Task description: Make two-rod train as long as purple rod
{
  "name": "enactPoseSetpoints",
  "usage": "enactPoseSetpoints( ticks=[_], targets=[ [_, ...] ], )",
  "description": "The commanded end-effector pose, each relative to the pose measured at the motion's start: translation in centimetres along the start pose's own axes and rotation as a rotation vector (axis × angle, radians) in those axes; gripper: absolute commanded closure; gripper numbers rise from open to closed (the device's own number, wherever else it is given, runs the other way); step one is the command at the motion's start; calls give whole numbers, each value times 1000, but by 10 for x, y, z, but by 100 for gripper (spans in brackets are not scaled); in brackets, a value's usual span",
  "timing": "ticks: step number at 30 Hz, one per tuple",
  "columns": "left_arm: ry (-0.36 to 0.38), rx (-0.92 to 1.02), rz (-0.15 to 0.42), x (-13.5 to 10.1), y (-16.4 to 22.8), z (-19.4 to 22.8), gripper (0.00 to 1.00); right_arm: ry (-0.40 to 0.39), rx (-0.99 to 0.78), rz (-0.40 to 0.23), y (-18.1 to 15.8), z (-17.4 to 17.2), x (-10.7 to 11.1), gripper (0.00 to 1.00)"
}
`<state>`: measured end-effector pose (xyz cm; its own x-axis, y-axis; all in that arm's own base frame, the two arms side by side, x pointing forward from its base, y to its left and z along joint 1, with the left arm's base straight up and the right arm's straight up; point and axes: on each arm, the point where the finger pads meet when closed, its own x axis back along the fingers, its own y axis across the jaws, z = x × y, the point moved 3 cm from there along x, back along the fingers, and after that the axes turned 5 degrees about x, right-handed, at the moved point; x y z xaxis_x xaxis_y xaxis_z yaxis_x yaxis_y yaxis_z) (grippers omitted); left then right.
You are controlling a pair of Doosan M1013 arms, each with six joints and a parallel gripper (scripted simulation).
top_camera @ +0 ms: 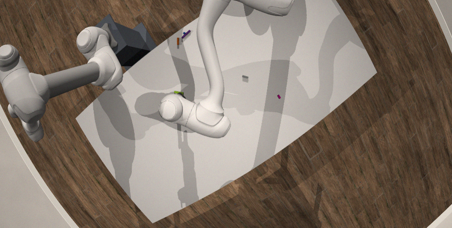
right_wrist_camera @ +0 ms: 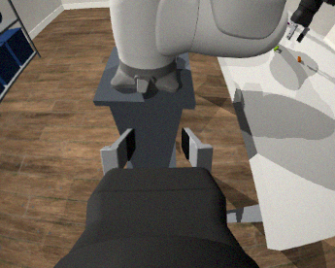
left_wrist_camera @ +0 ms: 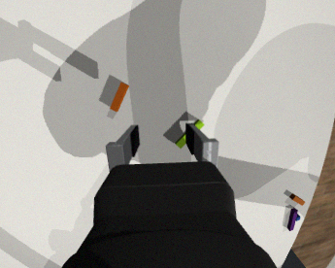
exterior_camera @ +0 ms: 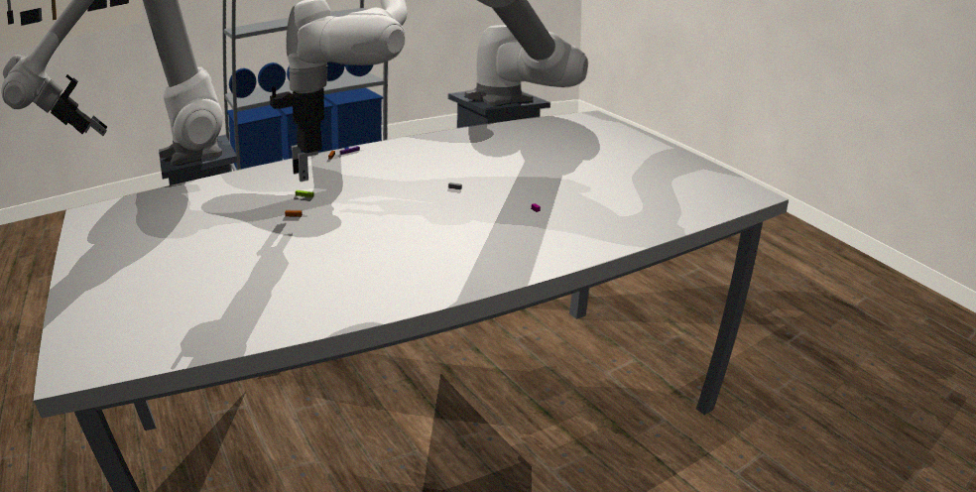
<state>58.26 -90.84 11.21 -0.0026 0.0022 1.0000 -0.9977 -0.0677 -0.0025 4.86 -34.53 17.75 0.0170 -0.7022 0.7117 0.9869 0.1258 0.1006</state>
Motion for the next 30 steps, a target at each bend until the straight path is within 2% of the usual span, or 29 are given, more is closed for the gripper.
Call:
enactPoseSetpoints(
  ticks=[1,24,30],
  targets=[
    [-3,-3,-4,-2,-1,0,0,8,4,6,-3,4,0,0],
    [-3,-3,-4,-2,-1,0,0,8,4,6,-3,4,0,0],
    [3,-67,-1,0,-5,-7,0,8,4,6,-3,4,0,0]
  ],
)
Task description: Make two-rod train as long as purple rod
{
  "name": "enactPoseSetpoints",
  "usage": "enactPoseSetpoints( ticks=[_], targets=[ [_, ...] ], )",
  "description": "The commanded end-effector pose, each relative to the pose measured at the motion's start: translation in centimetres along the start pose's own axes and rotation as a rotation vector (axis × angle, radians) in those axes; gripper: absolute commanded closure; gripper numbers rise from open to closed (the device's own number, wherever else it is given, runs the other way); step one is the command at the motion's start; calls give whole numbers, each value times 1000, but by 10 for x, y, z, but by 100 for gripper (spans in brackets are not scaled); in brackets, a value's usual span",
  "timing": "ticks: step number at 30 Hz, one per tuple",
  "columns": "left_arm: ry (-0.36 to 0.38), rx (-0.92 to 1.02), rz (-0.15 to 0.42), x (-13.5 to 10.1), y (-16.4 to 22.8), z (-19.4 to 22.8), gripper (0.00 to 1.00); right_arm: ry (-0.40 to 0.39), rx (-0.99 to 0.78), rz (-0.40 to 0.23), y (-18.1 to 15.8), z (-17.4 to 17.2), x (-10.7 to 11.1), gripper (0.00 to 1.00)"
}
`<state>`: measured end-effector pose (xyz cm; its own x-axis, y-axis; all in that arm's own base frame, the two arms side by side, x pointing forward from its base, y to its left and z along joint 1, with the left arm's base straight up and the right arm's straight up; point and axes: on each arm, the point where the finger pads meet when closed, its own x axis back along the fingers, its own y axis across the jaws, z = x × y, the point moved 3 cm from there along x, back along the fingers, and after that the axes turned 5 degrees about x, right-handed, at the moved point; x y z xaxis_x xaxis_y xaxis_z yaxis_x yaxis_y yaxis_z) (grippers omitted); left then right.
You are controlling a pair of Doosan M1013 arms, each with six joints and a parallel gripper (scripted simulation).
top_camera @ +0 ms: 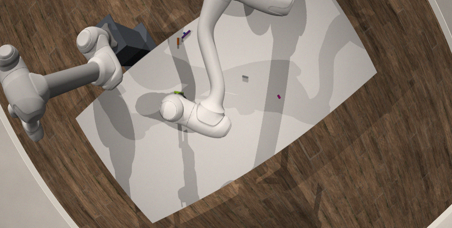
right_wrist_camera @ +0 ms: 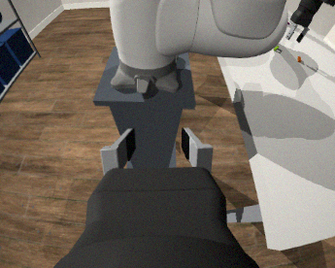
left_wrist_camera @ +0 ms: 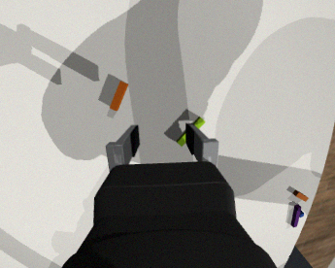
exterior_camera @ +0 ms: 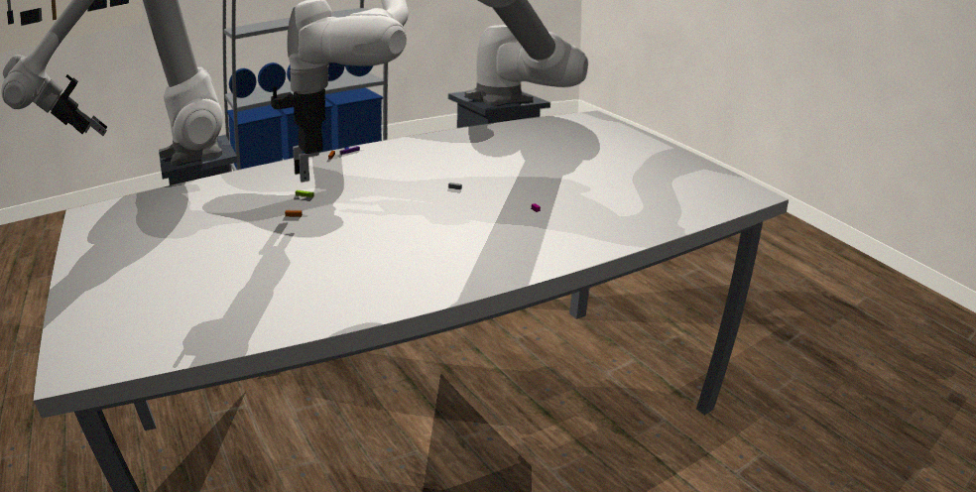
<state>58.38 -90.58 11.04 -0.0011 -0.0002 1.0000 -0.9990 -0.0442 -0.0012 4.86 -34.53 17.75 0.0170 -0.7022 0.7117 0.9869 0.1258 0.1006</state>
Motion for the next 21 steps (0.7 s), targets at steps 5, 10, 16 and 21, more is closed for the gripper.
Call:
enactPoseSetpoints(
  ticks=[5,10,16,21],
  targets=[
    [5,-149,1,2,-8,-15,0,8,4,6,-3,4,0,0],
    [5,-368,1,3,-17,-36,0,8,4,6,-3,4,0,0],
    [5,-571,2,3,-25,-58,0,8,4,6,-3,4,0,0],
    [5,-705,2,3,-30,-73,0,8,4,6,-3,4,0,0]
  ],
)
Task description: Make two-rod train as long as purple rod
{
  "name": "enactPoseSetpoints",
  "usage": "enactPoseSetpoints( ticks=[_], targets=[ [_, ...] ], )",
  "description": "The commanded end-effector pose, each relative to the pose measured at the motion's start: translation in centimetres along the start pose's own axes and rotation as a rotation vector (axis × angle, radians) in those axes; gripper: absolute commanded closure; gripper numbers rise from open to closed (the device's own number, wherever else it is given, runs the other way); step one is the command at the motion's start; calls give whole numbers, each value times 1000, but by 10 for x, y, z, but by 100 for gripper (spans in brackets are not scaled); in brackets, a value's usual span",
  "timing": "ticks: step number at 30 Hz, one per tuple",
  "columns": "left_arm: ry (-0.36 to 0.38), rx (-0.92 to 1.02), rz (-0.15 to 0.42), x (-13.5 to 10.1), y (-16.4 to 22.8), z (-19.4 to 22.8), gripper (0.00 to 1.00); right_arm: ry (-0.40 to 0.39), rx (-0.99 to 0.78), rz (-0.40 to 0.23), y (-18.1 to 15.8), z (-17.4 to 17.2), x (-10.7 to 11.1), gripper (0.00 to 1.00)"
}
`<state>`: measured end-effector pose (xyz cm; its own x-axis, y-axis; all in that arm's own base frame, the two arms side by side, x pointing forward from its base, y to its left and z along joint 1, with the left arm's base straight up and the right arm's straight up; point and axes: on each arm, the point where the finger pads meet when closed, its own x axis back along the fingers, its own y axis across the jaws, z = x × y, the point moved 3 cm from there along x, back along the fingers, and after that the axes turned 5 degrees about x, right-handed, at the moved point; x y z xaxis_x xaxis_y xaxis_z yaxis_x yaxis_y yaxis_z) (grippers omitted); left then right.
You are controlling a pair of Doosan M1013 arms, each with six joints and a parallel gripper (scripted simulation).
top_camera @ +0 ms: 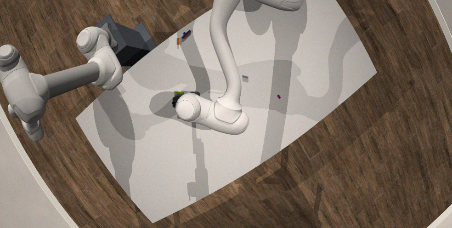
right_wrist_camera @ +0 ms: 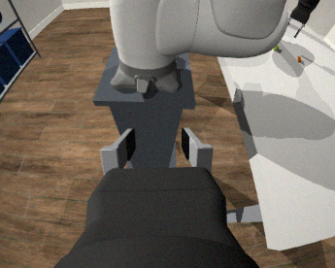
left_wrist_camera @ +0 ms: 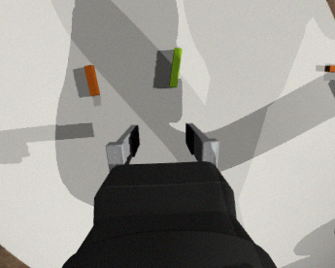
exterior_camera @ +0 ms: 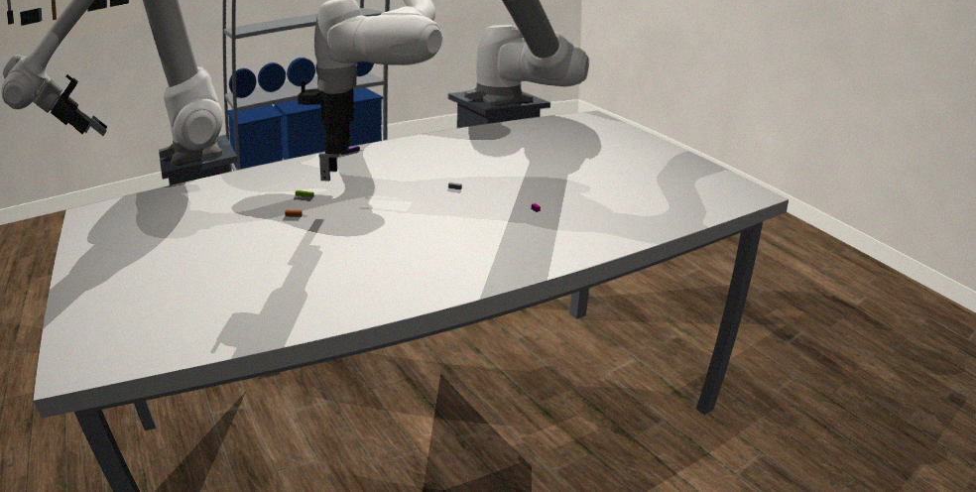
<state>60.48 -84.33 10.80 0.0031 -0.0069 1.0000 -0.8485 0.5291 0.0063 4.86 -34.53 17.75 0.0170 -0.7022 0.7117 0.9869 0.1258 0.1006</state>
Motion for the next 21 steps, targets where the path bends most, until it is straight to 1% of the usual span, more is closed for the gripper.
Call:
enactPoseSetpoints(
  ticks=[1,2,16,18,19,21],
  targets=[
    [7,-104,11,5,2,-13,0,8,4,6,-3,4,0,0],
    [7,-190,11,5,4,-22,0,8,4,6,-3,4,0,0],
    [4,-655,13,5,21,-79,0,8,4,6,-3,4,0,0],
    [4,-655,13,5,21,-79,0,8,4,6,-3,4,0,0],
    [4,-741,13,5,24,-89,0,8,4,6,-3,4,0,0],
    [3,-801,13,5,26,-97,0,8,4,6,-3,4,0,0]
  ],
)
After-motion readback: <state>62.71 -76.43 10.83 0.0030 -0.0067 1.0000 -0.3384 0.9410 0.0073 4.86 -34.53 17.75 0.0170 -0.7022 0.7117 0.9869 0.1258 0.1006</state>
